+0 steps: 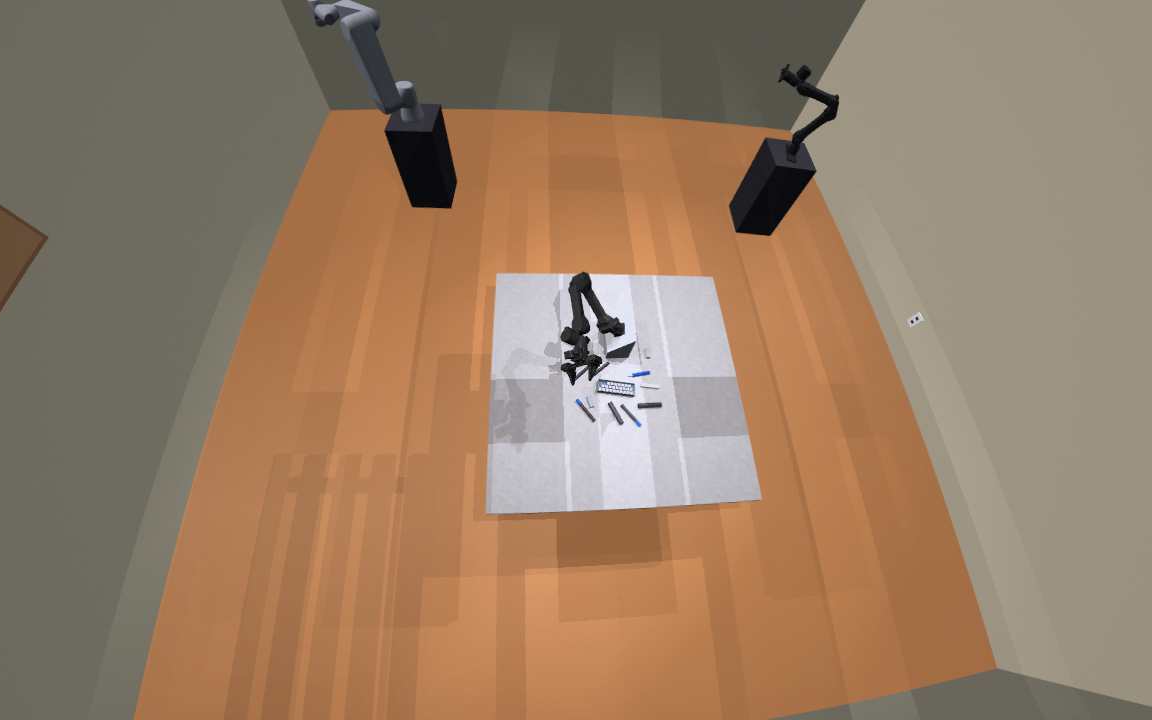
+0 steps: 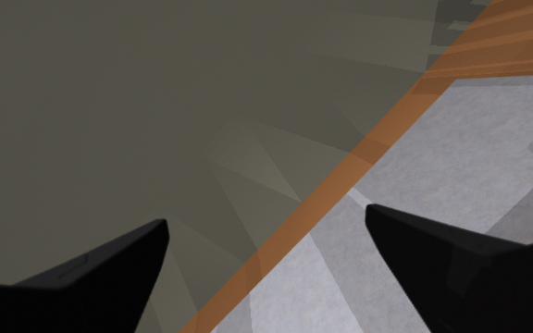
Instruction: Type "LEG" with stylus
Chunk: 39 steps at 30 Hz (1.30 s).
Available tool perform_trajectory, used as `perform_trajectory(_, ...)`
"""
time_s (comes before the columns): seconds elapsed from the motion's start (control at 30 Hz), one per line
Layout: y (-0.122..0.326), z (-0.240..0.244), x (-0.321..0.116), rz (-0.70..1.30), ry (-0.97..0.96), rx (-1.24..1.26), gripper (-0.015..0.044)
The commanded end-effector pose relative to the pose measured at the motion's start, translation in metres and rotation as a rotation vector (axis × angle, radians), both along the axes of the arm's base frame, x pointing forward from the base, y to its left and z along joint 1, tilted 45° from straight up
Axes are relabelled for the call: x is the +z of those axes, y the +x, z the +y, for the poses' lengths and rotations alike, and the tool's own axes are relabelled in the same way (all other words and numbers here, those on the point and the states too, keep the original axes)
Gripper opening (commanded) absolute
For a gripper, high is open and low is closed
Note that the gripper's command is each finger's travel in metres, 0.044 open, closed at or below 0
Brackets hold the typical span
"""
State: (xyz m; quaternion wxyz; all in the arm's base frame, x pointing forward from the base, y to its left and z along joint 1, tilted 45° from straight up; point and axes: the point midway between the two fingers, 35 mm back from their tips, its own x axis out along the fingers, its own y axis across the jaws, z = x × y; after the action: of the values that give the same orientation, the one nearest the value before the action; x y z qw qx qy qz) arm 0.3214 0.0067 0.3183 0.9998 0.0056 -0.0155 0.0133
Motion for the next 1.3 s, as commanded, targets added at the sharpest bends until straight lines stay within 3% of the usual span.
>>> perform_trajectory(0.0, 0.002, 0.0, -0.003, 0.011, 0.003, -0.002, 0.0414)
perform_trajectory(0.27, 0.045, 0.01, -0.122, 0.472, 0.078, -0.119, 0.0204)
perform_trajectory(0.53, 0.032, 0.021, -0.25, 0.916, -0.009, -0.309, 0.0)
perform_trajectory(0.9, -0.031, 0.011, -0.368, 1.35, -0.463, -0.629, 0.0)
perform_trajectory(1.0, -0.04, 0.008, -0.378, 1.383, -0.549, -0.666, 0.0)
perform_trajectory(1.27, -0.04, 0.008, -0.378, 1.383, -0.549, -0.666, 0.0)
